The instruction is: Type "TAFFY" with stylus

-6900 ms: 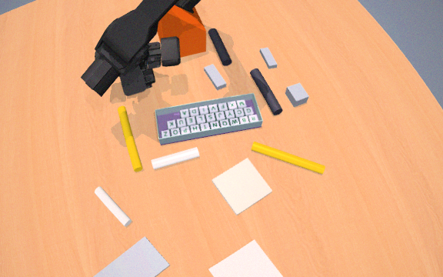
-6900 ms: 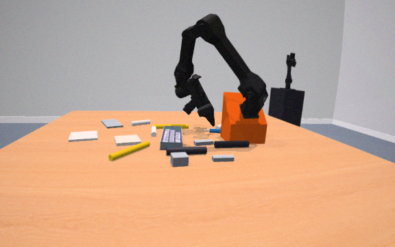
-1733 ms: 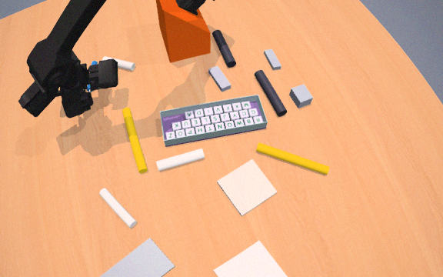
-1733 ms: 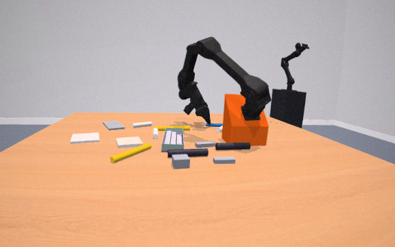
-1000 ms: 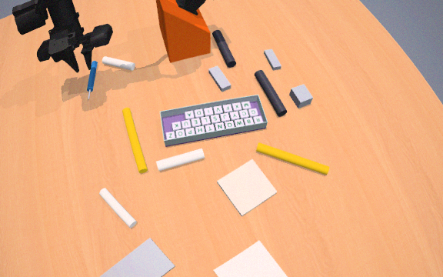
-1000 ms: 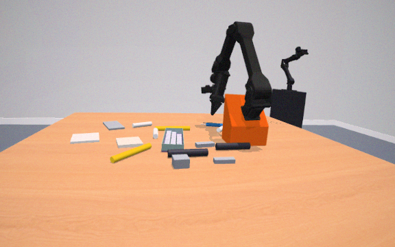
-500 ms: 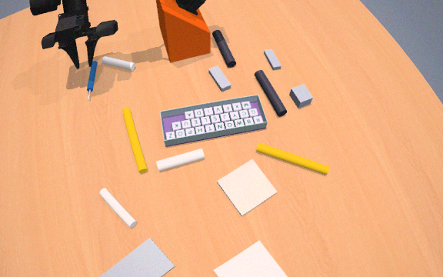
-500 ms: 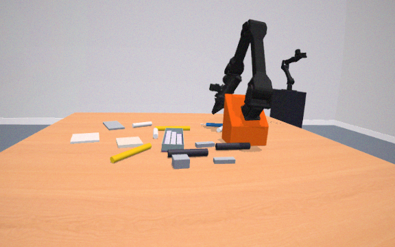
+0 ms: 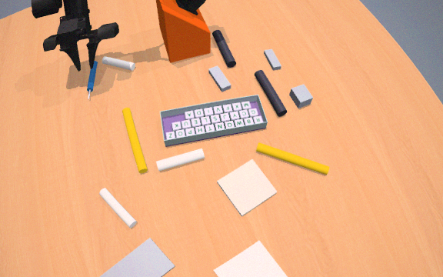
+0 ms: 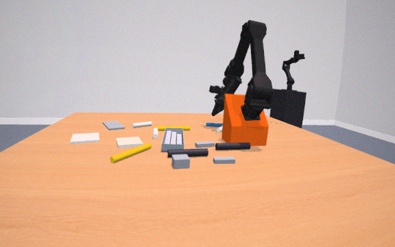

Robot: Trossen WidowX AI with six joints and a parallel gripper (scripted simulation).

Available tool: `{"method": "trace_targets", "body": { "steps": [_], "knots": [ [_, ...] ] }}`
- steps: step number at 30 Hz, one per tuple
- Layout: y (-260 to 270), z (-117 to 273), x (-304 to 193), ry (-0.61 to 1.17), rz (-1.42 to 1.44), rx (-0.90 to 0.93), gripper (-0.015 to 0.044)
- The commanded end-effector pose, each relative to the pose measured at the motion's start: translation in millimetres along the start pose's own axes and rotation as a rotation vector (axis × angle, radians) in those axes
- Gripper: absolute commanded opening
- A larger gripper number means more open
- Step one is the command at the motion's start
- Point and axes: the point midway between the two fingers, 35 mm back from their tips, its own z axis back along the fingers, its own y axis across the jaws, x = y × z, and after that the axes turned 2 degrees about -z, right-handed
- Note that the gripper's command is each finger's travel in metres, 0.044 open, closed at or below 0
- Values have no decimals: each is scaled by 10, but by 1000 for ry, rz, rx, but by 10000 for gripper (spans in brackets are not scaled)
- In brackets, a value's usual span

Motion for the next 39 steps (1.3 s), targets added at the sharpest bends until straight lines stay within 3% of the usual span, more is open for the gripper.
{"method": "trace_targets", "body": {
  "steps": [1,39],
  "knots": [
    [13,-38,-19,-2,1,7,150],
    [7,-223,-117,-2,1,7,150]
  ]
}}
